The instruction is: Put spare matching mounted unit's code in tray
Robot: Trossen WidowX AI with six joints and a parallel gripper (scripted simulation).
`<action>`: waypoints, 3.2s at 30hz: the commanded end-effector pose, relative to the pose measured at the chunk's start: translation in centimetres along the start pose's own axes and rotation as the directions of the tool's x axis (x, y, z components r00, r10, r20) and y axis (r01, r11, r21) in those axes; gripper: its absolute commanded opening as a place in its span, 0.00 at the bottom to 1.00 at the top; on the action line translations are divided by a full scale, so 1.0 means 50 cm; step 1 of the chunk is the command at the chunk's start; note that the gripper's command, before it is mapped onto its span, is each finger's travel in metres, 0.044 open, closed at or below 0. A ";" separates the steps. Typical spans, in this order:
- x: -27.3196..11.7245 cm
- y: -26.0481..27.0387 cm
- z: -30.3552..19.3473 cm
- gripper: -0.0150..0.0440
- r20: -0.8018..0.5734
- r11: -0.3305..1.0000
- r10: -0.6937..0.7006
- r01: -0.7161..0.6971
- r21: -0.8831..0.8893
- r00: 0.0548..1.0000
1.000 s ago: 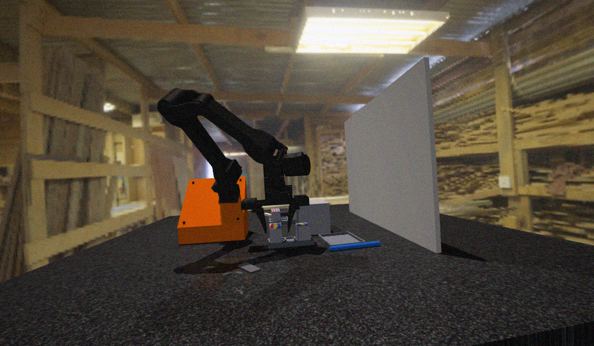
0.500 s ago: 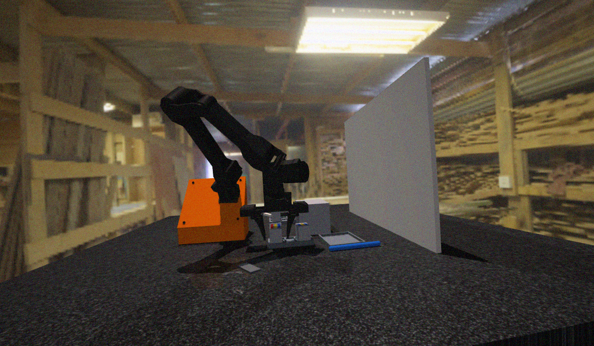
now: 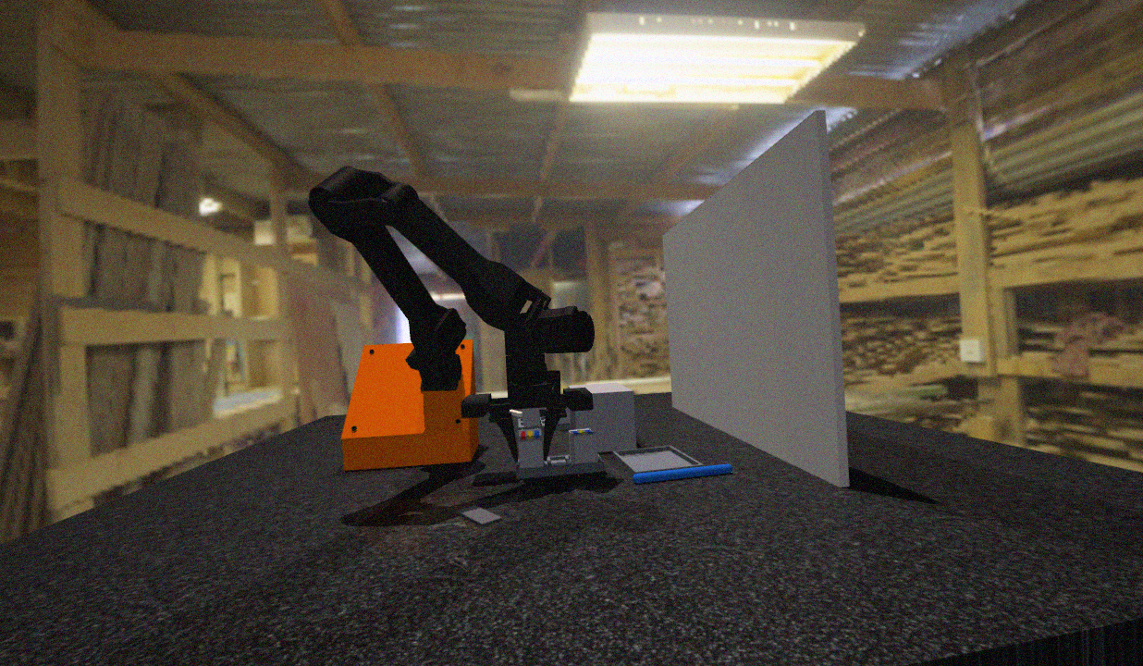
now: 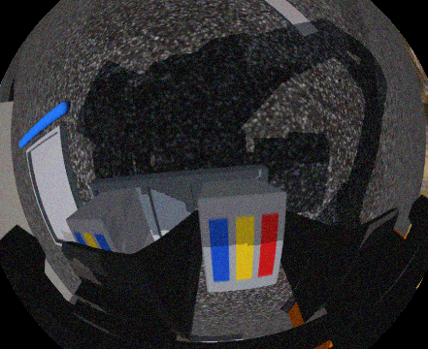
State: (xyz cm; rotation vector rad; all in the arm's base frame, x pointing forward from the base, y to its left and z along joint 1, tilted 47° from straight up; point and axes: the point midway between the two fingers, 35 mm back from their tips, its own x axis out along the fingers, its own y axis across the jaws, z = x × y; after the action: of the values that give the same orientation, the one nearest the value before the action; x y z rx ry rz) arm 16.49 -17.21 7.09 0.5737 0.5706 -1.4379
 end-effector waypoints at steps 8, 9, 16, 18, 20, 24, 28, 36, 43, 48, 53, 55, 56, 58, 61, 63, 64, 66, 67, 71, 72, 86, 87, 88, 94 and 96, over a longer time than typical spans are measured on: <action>0.000 0.000 0.000 0.33 0.000 1.000 0.000 0.000 0.000 1.000; 0.000 0.000 0.000 0.28 0.000 1.000 0.000 0.000 0.000 1.000; 0.000 0.000 0.000 0.25 0.000 1.000 0.000 0.000 0.000 1.000; -0.001 0.000 0.000 0.25 -0.001 1.000 0.000 0.000 0.000 1.000; -0.010 0.003 -0.002 0.25 -0.005 1.000 0.000 0.000 0.001 1.000; -0.040 0.008 -0.006 0.25 -0.015 1.000 0.000 0.000 0.002 1.000; -0.070 0.010 -0.009 0.25 -0.020 1.000 -0.001 0.001 0.001 1.000; -0.132 0.005 -0.006 0.25 -0.016 1.000 -0.001 0.001 -0.002 1.000; -0.159 0.000 -0.002 0.25 -0.008 1.000 0.001 -0.001 -0.005 1.000; -0.170 0.001 -0.010 0.25 -0.020 1.000 0.002 -0.003 -0.010 1.000; -0.205 0.000 -0.014 0.25 -0.031 1.000 0.010 -0.010 -0.005 0.999; -0.219 -0.002 -0.015 0.25 -0.034 1.000 0.012 -0.012 -0.004 0.999; -0.226 -0.002 -0.015 0.25 -0.034 1.000 0.013 -0.013 -0.003 0.999; -0.239 -0.005 -0.015 0.25 -0.036 1.000 0.015 -0.015 -0.001 0.999; -0.260 -0.009 -0.014 0.25 -0.035 1.000 0.018 -0.018 0.002 0.999; -0.274 -0.012 -0.013 0.25 -0.034 1.000 0.020 -0.020 0.004 0.999; -0.280 -0.014 -0.012 0.25 -0.033 1.000 0.021 -0.021 0.005 0.999; -0.294 -0.018 -0.010 0.25 -0.030 1.000 0.023 -0.023 0.007 0.999; -0.299 -0.019 -0.008 0.25 -0.028 1.000 0.024 -0.024 0.008 0.999; -0.306 -0.015 -0.006 0.25 -0.027 1.000 0.025 -0.024 0.008 0.999; -0.308 -0.008 -0.005 0.25 -0.027 1.000 0.024 -0.024 0.008 0.999; -0.336 0.122 0.011 0.25 -0.025 1.000 0.018 -0.018 0.009 1.000; -0.337 0.131 0.012 0.25 -0.024 1.000 0.018 -0.018 0.010 1.000; -0.338 0.141 0.012 0.25 -0.024 1.000 0.017 -0.017 0.010 1.000; -0.338 0.199 0.015 0.25 -0.022 1.000 0.015 -0.015 0.008 1.000; -0.337 0.218 0.016 0.25 -0.021 1.000 0.014 -0.014 0.007 1.000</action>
State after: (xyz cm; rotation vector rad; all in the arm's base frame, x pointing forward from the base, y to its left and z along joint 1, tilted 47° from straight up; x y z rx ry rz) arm 25.19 -4.73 19.15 0.6007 0.5802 -1.4247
